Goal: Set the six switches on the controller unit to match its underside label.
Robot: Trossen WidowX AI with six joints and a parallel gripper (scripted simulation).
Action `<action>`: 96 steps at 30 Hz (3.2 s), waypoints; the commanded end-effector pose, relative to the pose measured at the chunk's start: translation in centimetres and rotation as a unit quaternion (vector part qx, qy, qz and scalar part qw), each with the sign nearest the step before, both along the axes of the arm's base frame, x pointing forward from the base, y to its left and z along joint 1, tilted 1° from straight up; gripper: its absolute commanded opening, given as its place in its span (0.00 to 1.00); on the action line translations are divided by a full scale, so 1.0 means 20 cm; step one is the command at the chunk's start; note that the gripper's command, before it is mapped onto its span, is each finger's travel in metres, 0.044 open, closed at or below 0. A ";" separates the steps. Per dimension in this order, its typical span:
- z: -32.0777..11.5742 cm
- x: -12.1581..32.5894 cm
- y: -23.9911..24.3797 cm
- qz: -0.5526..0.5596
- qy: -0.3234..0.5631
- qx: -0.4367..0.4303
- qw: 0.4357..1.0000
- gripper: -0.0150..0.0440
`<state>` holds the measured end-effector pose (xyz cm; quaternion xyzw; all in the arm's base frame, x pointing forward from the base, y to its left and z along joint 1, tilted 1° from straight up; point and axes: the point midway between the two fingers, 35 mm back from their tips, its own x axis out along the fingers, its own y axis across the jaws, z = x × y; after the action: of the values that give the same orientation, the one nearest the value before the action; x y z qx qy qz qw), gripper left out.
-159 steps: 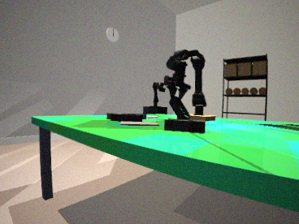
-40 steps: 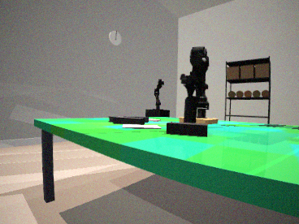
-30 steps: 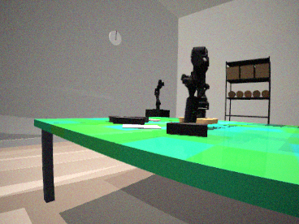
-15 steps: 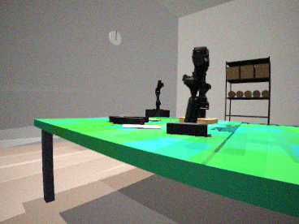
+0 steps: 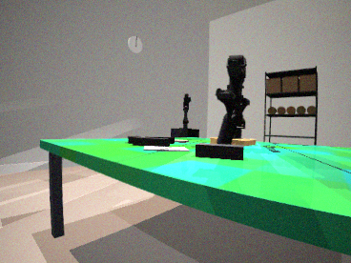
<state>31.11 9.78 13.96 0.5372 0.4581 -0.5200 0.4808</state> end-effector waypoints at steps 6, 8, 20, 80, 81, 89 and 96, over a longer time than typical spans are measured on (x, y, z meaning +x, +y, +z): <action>-0.04 0.01 0.04 -0.001 0.007 0.011 1.000 0.83; -0.04 0.01 0.04 -0.001 0.006 0.013 1.000 0.83; -0.06 0.01 0.09 -0.001 0.006 0.016 1.000 0.83; -0.19 0.04 0.28 -0.001 0.006 0.018 1.000 0.83; -0.19 0.04 0.29 -0.001 0.006 0.018 1.000 0.83; -0.22 0.04 0.31 -0.001 0.006 0.018 1.000 0.83; -0.24 0.05 0.33 -0.001 0.006 0.018 1.000 0.83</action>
<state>32.06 16.61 10.29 0.5517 0.4723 -0.5012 0.4705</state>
